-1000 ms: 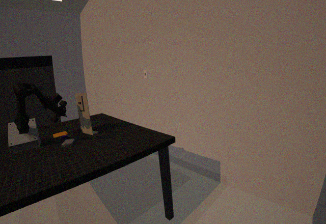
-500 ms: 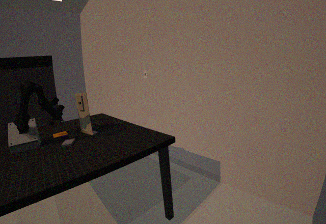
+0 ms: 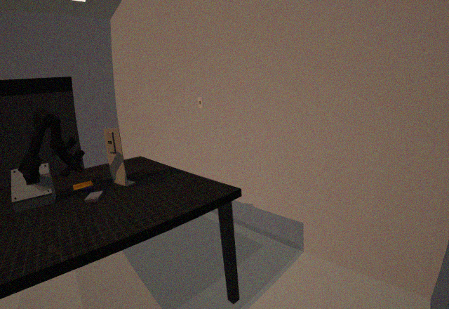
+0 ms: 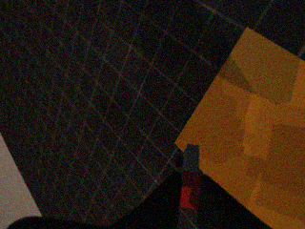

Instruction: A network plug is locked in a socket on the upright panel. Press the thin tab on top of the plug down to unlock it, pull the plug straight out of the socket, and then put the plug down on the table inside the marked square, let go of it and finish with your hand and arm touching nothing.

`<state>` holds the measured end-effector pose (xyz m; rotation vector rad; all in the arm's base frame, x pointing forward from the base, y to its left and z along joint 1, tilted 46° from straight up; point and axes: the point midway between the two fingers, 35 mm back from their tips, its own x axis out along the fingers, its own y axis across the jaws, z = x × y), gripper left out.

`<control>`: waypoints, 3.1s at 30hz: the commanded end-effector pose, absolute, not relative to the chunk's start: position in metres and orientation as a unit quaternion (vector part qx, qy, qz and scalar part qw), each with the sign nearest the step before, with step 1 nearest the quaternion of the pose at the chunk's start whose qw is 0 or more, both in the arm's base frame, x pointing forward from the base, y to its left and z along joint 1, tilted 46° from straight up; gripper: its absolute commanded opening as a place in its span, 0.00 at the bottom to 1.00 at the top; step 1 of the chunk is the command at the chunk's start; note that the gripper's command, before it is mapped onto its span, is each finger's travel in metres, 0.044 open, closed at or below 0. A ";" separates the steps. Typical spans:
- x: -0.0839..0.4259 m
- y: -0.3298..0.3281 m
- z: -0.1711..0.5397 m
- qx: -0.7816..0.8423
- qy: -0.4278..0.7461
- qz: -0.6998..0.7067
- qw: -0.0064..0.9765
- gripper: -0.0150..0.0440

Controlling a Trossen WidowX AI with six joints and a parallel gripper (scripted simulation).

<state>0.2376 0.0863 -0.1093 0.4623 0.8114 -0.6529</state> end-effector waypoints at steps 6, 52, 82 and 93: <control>0.233 0.078 -0.116 0.210 0.379 -0.316 0.844 0.25; 0.234 0.043 -0.150 0.209 0.379 -0.316 0.844 0.25; 0.238 0.034 -0.153 0.210 0.375 -0.317 0.845 0.25; 0.238 0.034 -0.153 0.210 0.375 -0.317 0.845 0.52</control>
